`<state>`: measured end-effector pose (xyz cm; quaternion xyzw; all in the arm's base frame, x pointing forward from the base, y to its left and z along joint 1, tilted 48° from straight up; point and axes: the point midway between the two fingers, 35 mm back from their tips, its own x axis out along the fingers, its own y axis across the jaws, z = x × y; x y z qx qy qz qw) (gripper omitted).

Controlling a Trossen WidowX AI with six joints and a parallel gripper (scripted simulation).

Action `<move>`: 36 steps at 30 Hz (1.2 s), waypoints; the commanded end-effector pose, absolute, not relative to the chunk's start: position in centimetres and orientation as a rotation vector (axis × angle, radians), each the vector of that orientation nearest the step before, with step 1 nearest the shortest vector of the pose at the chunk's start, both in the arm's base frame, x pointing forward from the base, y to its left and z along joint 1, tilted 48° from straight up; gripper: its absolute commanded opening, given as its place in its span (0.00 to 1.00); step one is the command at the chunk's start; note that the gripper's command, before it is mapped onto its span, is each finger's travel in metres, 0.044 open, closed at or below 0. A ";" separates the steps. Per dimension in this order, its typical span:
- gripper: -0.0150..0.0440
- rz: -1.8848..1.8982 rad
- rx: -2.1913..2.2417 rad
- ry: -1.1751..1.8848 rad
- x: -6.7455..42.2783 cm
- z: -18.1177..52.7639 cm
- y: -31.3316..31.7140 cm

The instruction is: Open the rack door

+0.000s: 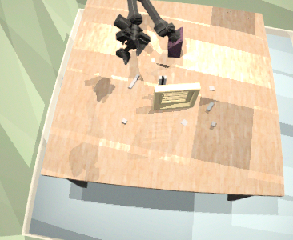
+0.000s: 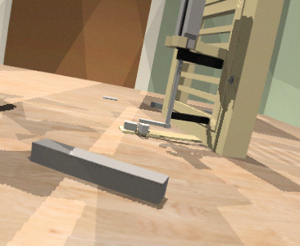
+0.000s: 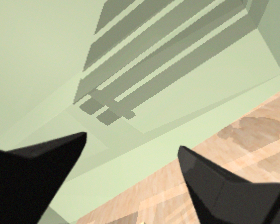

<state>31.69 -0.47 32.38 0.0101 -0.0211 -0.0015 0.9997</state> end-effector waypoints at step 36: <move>0.75 -0.273 -0.054 0.918 35.9 18.0 1.6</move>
